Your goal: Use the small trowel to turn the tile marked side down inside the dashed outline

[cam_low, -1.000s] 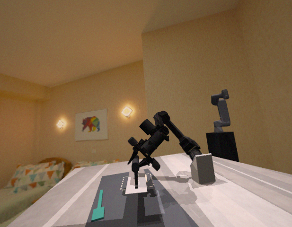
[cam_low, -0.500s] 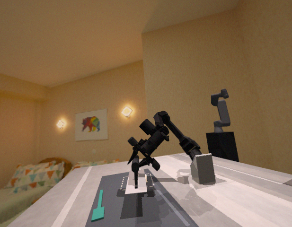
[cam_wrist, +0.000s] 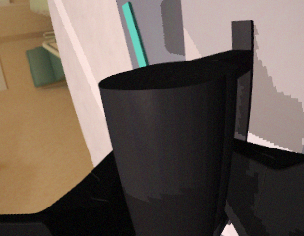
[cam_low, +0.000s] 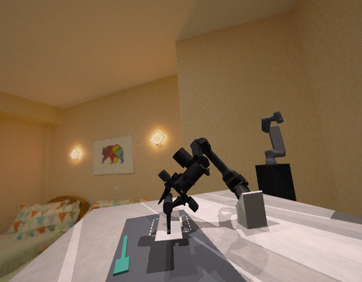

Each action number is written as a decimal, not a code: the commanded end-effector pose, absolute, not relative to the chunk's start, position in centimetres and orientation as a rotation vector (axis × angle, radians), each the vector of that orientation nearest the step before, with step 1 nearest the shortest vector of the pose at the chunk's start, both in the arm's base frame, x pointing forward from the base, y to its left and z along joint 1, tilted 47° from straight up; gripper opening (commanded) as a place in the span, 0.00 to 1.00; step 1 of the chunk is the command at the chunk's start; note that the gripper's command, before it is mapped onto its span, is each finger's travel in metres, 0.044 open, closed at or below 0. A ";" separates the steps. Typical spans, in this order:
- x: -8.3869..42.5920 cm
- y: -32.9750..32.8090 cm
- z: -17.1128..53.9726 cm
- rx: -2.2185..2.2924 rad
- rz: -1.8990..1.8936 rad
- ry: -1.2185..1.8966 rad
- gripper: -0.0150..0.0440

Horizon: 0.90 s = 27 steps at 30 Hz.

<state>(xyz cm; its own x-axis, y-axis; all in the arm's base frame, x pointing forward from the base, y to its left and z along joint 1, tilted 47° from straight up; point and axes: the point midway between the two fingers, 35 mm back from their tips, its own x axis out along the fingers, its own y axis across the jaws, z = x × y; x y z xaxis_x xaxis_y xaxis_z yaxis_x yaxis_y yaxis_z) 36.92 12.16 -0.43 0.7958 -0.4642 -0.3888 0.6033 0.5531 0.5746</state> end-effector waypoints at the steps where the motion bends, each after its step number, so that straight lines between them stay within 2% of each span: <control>1: 36.9 12.2 -0.4 0.756 -0.634 0.200 0.25; 9: 37.0 12.2 -0.7 0.738 -0.636 0.217 0.25; 27: 39.1 15.0 -6.0 0.366 -0.555 0.607 0.25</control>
<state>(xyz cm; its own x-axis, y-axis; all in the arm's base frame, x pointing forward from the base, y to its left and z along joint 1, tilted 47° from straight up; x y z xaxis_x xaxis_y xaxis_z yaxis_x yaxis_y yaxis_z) 38.56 14.10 -5.63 0.6965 -0.4036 -0.5932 0.6154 0.7612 0.2046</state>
